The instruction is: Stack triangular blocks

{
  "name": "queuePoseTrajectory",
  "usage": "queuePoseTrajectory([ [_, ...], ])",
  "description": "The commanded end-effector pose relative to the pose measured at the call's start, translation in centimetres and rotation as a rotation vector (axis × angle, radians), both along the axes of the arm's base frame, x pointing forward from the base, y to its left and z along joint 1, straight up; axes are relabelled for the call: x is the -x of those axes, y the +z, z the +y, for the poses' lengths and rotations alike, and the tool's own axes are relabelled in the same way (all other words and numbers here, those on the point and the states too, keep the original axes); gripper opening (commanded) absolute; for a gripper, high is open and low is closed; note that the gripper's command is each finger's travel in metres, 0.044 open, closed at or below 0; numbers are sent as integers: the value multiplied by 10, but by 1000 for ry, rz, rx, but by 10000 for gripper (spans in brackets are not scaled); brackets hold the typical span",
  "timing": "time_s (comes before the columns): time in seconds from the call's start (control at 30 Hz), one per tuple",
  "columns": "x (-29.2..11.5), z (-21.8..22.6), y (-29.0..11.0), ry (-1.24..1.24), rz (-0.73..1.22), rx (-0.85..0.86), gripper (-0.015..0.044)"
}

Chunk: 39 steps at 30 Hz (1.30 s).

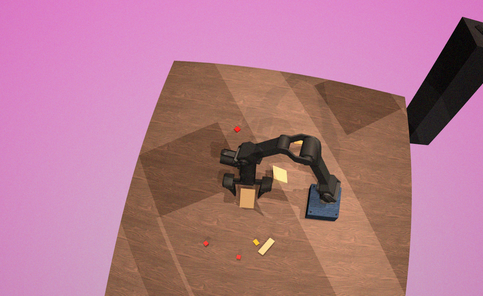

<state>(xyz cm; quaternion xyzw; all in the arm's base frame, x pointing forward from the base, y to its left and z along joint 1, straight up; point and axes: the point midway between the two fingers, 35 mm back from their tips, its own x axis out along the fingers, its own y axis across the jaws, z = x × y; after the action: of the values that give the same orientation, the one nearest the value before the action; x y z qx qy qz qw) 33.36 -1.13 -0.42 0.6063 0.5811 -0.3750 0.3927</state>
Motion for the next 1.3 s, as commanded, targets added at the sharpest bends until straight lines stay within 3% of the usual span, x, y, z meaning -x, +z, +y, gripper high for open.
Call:
queuePoseTrajectory([
  [0.0,3,4,-7,-5,9,-8,440],
  [0.1,3,5,-9,-5,9,-8,440],
  [0.3,3,5,-9,-5,9,-8,282],
  [0.6,3,5,-9,-5,9,-8,222],
  [0.9,3,4,-5,0,6,-3,0],
  [1.27,4,18,5,-8,16,248,0],
])
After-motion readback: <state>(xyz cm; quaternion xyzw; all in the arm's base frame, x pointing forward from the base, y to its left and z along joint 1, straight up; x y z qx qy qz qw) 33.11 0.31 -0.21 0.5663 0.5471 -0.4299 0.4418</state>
